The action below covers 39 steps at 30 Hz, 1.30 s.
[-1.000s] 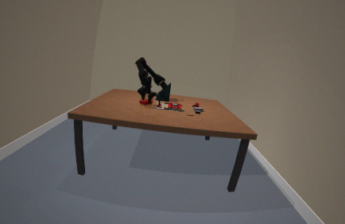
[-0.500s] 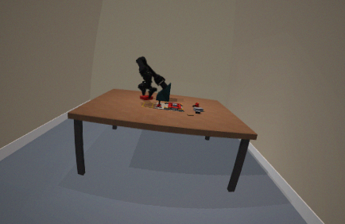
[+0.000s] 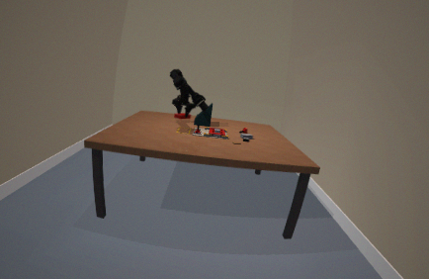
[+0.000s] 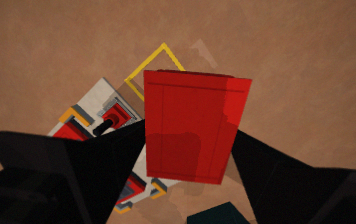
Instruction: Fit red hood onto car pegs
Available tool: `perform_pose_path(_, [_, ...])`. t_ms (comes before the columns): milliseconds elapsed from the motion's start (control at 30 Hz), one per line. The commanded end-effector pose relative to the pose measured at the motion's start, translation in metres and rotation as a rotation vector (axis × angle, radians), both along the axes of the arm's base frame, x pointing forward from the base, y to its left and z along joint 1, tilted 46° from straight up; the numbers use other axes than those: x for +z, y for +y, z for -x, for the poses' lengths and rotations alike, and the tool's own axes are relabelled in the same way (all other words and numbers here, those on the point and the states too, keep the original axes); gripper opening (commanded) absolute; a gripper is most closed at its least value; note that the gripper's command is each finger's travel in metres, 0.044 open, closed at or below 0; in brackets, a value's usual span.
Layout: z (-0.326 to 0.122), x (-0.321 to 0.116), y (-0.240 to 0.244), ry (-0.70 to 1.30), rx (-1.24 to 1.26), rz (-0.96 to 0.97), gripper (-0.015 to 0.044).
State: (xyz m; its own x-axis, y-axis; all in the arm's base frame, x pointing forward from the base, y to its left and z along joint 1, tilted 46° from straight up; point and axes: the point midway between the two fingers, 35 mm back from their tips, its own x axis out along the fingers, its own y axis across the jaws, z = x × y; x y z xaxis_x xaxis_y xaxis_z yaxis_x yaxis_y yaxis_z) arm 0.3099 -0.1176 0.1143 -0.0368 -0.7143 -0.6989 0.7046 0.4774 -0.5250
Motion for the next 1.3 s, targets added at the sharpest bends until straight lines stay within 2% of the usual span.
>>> perform_pose_path(0, [-0.002,0.008,0.005,-0.012,-0.001,0.005,0.0])
perform_pose_path(200, [-0.003,0.001,0.008,0.01,0.014,-0.003,0.0])
perform_pose_path(1267, [-0.046,-0.08,0.096,0.262,0.283,-0.039,0.0])
